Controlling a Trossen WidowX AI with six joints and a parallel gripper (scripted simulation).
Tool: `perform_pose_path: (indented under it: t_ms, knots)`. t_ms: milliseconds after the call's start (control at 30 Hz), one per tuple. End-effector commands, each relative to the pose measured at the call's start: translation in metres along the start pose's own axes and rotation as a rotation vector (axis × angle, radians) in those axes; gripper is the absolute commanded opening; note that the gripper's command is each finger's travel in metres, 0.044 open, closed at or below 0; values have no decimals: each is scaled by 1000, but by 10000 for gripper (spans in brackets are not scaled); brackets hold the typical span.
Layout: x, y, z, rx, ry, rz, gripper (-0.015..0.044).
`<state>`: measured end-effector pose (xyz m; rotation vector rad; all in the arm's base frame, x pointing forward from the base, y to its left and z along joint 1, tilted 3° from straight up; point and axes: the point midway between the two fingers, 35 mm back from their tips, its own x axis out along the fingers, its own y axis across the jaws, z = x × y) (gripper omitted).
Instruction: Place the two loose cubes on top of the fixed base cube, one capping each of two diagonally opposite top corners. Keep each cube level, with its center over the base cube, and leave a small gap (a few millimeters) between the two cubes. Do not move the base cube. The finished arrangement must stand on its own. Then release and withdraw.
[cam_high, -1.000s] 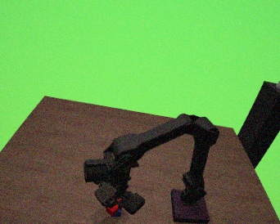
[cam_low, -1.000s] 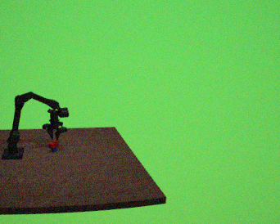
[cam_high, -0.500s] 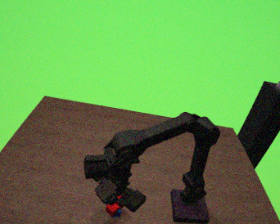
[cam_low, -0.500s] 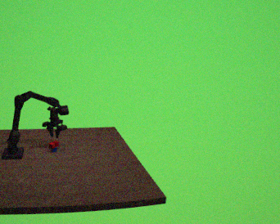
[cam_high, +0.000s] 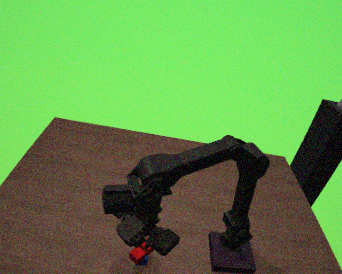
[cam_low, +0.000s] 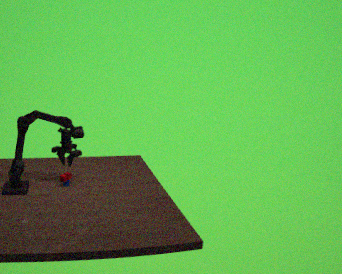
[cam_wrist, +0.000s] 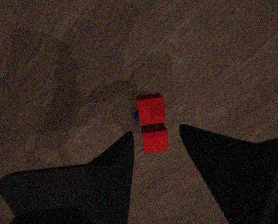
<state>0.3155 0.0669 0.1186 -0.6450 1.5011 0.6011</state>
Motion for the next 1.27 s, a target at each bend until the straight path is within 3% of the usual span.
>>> perform_pose_path:
  t_ms: [0, 167, 433, 800, 1067, 1233]
  knots:
    - [-5, -1, 2, 5, -9, -5, 205]
    - [-5, -1, 2, 5, -9, -5, 205]
    - [-11, 0, 0, 0, -1, -1, 400]
    - [-9, 3, 0, -1, 5, 4, 400]
    - [-13, 100, 41, -1, 1, 13, 400]
    - [-13, 109, 43, -1, 1, 14, 400]
